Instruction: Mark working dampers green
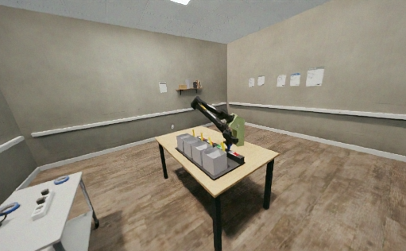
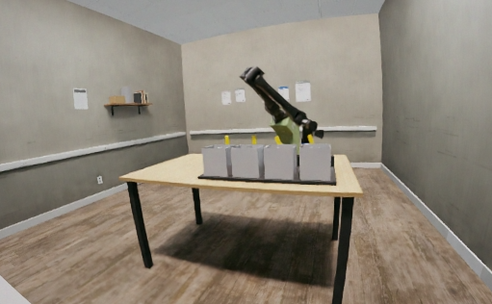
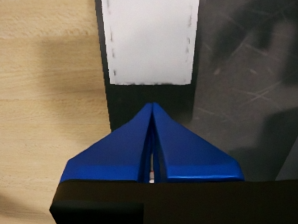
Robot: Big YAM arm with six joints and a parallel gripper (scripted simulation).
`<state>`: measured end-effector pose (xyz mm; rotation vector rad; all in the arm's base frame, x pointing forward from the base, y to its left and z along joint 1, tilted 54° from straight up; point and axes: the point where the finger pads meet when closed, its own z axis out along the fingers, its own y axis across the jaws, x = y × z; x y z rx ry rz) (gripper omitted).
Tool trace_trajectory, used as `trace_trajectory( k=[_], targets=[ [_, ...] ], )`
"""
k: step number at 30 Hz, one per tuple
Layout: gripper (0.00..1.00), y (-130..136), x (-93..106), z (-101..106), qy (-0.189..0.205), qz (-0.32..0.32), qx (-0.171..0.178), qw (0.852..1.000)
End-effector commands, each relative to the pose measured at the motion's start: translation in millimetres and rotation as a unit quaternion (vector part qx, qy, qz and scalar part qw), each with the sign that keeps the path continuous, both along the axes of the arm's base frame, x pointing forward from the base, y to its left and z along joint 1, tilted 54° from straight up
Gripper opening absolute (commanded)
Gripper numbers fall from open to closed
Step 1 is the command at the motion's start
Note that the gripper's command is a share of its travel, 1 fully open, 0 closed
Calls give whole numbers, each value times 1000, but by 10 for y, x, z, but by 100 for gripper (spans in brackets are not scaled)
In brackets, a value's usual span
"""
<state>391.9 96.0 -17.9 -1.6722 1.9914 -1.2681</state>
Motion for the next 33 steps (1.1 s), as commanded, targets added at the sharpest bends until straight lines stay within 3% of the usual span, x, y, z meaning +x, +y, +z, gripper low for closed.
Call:
trace_trajectory(
  k=[1, 33],
  targets=[
    [0, -56, -6, -11, 2, -3, -1, 1000],
    [0, -106, 95, -90, 2, -3, -2, 1000]
  ],
)
